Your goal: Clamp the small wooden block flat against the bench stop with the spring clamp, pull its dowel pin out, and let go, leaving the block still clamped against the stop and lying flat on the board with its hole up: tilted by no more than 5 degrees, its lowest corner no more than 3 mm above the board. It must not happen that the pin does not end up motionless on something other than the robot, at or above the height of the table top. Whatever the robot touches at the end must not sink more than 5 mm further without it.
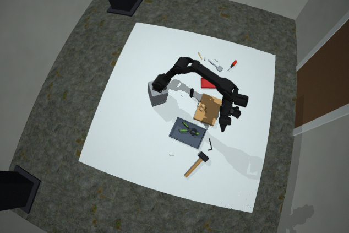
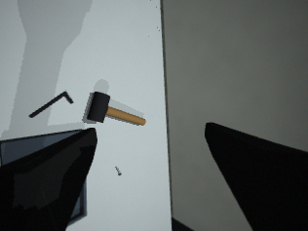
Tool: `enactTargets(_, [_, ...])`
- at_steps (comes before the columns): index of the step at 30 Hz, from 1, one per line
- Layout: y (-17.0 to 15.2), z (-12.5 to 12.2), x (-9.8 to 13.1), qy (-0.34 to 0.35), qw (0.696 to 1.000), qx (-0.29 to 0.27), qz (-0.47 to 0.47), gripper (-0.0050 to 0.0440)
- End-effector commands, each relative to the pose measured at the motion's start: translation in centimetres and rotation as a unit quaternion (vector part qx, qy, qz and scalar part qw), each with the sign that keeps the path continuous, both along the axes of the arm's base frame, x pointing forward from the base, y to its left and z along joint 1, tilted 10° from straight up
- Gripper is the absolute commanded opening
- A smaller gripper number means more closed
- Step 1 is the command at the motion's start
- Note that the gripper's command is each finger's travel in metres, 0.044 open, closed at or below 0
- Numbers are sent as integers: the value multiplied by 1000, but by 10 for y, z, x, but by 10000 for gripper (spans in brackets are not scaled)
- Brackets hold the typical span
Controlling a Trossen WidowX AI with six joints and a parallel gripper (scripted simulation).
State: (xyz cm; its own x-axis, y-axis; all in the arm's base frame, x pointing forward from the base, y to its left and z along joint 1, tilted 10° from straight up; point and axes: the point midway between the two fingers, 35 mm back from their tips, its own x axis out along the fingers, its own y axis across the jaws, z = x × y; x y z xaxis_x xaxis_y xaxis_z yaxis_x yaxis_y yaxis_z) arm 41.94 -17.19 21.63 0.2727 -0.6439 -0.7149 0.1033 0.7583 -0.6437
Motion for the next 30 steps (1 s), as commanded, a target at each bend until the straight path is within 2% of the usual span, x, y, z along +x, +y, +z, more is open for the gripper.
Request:
enactTargets(1, [8, -9, -2, 1, 1000, 16, 5, 432])
enactTargets(30, [62, -70, -13, 7, 990, 141, 28, 440])
